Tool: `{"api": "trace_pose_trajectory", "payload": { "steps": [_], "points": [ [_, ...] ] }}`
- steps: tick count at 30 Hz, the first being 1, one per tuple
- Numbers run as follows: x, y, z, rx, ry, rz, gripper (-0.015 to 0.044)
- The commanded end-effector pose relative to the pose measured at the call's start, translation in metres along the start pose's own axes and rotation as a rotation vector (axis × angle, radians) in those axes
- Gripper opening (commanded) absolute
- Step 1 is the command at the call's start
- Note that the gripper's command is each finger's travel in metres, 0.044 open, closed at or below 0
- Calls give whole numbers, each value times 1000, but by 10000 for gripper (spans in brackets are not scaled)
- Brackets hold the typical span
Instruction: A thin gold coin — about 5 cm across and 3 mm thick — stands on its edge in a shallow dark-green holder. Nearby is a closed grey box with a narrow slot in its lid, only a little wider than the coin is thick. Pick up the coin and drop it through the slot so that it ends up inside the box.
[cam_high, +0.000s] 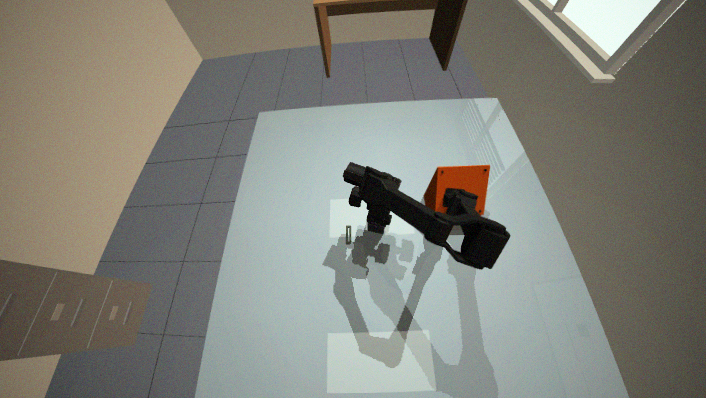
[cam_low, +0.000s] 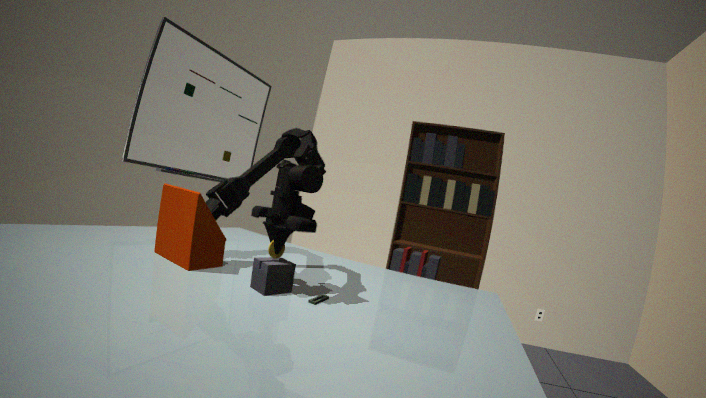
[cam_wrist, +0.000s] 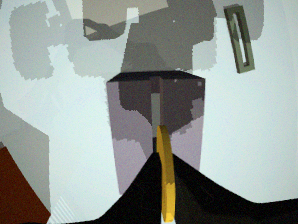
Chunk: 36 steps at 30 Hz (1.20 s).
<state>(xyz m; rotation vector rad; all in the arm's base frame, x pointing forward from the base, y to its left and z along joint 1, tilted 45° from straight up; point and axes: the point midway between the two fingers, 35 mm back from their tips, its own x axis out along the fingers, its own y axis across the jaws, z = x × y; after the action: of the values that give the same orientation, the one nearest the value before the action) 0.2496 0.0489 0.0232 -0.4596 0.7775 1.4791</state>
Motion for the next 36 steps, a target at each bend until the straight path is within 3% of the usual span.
{"api": "trace_pose_trajectory", "payload": {
  "steps": [1,11,17,26,36],
  "points": [
    [3,1,0,6,-6,5,0],
    [7,0,1,2,-6,5,0],
    [4,0,0,-2,-1,0,157],
    [4,0,0,-2,-1,0,161],
    [-22,0,0,0,-1,1,423]
  ]
}}
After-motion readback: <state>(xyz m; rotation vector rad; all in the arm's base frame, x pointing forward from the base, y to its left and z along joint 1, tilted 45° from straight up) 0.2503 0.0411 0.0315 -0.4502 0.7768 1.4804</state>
